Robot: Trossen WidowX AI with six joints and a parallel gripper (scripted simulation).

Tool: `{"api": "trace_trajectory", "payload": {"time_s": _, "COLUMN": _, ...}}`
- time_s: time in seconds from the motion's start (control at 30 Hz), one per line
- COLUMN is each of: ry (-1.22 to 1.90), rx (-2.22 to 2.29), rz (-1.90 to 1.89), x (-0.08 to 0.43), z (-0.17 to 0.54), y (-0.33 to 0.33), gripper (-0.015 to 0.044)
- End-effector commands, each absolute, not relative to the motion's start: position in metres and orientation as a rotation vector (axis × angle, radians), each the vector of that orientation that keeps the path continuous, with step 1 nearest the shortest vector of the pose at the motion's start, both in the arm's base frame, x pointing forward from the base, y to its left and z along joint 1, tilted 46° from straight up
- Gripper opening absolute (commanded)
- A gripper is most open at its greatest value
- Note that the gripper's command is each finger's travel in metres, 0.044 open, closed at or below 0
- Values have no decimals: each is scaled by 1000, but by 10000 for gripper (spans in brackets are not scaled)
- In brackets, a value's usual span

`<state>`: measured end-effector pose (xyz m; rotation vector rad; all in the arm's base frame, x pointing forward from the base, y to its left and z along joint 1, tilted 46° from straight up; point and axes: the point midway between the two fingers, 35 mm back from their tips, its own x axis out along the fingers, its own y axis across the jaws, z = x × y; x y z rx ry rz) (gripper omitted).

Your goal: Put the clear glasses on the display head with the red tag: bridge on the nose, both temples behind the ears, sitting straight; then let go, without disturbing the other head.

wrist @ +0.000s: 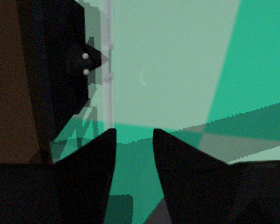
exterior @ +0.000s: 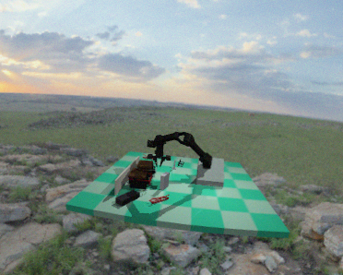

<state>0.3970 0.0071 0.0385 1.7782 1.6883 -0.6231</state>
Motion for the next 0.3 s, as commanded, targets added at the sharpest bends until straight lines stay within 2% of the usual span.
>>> {"api": "trace_trajectory", "payload": {"time_s": 0.0, "ry": 1684, "rx": 1777, "rz": -629, "x": 378, "z": 38, "y": 2, "gripper": 107}}
{"api": "trace_trajectory", "payload": {"time_s": 0.27, "ry": 1685, "rx": 1777, "rz": -631, "x": 356, "z": 43, "y": -5, "gripper": 107}}
